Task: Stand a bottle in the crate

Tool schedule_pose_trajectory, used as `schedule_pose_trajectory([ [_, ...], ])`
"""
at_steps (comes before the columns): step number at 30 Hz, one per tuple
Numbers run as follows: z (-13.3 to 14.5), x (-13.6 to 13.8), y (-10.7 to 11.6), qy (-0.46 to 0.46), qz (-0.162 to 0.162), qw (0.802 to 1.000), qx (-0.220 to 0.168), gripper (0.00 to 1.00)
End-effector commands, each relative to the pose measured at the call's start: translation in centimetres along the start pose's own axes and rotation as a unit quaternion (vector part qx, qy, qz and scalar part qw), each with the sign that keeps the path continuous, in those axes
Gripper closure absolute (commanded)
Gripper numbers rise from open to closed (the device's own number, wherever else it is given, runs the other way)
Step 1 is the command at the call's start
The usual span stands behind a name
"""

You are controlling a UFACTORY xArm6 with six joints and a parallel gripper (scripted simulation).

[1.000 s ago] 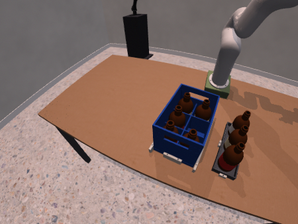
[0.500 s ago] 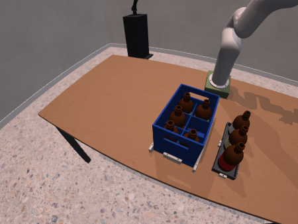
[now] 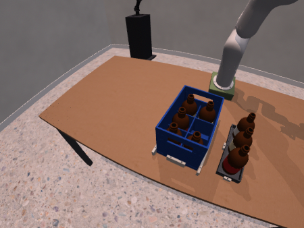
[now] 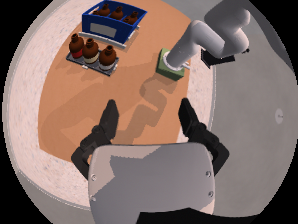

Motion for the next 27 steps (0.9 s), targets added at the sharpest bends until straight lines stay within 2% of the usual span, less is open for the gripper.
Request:
schedule_pose_trajectory([
  [1, -1.3, -3.9, -1.7, -0.066, 0.041, 0.996, -0.041, 0.0],
  [10, -3.8, -9.3, -5.3, -0.181, 0.109, 0.973, -0.093, 0.0],
  [12, -3.8, -9.3, -5.3, -0.181, 0.109, 0.973, -0.093, 0.0],
  [14, -4.9, -11.1, -6.8, -0.228, 0.135, 0.958, -0.112, 0.0],
  [21, -7.0, -13.8, -9.5, -0.305, 0.175, 0.926, -0.14, 0.0],
  [25, -8.4, -15.3, -11.2, -0.355, 0.2, 0.9, -0.156, 0.0],
  [27, -9.3, -16.2, -12.5, -0.388, 0.216, 0.881, -0.165, 0.0],
])
Point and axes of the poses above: the point where the finger pads meet when closed, its own y axis back along the fingers, its own x axis across the jaws, z = x × y, the point moved 7 cm from there along y, back along the fingers, and after that the axes turned 14 degrees about -y, right-handed, at the moved point
